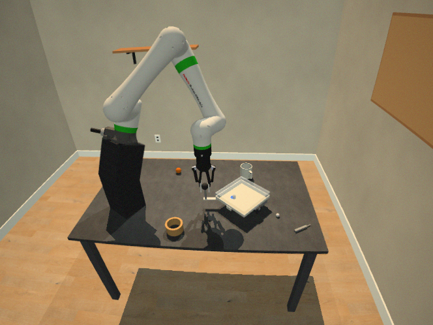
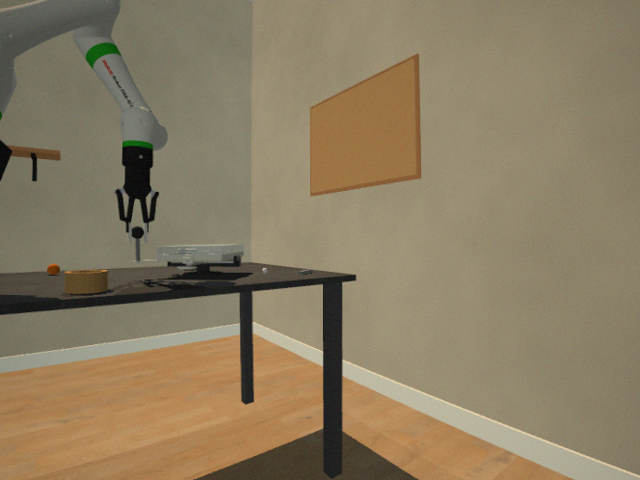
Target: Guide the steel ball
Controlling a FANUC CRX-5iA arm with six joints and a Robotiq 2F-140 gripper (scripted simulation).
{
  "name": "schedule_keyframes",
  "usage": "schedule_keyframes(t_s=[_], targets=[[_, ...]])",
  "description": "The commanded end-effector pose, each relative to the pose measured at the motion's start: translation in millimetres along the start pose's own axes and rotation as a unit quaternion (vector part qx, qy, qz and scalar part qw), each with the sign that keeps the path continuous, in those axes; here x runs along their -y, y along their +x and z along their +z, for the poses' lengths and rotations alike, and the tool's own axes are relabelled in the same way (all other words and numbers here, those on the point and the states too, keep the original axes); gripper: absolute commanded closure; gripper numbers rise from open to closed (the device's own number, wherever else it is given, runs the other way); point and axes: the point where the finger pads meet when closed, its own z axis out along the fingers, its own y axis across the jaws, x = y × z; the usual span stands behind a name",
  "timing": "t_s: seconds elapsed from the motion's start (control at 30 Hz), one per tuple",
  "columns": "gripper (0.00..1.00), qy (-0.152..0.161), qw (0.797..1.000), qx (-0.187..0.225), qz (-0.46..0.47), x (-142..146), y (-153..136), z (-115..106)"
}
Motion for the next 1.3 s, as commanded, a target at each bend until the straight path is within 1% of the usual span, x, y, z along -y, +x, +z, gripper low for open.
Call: schedule_keyframes(t_s=[0.0,1.27], targets=[[0.9,0.0,1.0,0.0,0.0,-0.1,0.1,0.1],[0.9,0.0,1.0,0.0,0.0,1.2,0.2,-3.0]])
